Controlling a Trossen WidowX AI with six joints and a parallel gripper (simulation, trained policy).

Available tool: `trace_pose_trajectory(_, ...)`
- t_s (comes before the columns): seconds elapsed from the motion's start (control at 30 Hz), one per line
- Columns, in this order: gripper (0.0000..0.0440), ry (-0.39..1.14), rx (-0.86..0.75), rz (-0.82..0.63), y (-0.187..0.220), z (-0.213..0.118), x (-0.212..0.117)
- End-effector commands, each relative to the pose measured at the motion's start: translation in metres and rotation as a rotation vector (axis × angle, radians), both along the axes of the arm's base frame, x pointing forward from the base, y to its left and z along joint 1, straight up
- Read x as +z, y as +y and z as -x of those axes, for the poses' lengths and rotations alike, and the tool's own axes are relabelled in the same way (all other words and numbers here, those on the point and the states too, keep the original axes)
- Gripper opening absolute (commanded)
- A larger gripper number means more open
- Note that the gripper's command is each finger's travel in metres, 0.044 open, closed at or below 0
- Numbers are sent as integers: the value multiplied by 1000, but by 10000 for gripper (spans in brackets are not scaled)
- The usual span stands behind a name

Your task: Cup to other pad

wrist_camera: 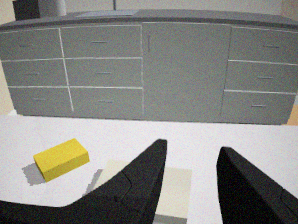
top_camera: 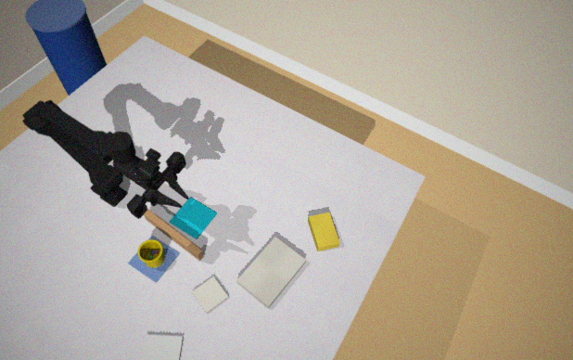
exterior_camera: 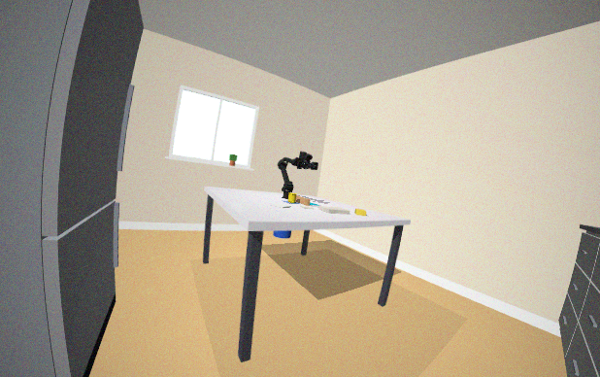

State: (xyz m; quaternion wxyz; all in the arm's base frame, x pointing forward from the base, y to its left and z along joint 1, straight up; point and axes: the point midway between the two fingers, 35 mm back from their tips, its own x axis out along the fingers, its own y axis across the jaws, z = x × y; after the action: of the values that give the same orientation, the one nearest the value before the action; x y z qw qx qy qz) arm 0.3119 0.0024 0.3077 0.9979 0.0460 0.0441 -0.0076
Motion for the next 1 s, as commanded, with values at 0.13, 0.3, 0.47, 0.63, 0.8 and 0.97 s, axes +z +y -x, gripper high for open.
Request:
trace_pose_trajectory(0.13,102,96,17,-64,10,-3,-7)
trace_pose_trajectory(0.3,103,172,26,-106,17,-4,-12)
trace_pose_trajectory(0.47,105,251,29,-144,23,-5,-18)
trace_pose_trajectory(0.63,106,332,27,-173,28,-5,-24)
trace_pose_trajectory(0.8,106,415,21,-193,32,-5,-31)
trace_pose_trajectory(0.97,105,499,11,-203,34,-4,-39)
